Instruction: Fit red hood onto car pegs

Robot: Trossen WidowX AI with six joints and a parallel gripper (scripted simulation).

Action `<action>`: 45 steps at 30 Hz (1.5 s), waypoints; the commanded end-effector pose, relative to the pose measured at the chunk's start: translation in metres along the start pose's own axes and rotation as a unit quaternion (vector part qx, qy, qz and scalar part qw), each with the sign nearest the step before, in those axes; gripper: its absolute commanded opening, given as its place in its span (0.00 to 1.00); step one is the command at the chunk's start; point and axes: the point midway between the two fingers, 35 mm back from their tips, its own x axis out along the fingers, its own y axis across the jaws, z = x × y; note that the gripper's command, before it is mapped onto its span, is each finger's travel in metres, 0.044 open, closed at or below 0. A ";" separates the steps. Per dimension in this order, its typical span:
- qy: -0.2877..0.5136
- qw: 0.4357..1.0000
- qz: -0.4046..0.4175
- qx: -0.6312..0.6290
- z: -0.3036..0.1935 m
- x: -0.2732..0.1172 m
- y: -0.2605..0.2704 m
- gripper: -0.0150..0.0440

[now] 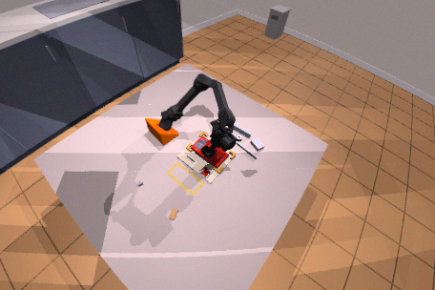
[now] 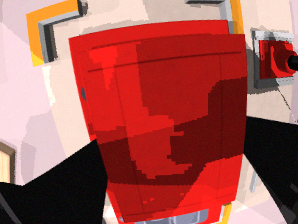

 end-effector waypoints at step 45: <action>-0.002 1.000 0.002 0.003 0.000 0.012 0.001 0.25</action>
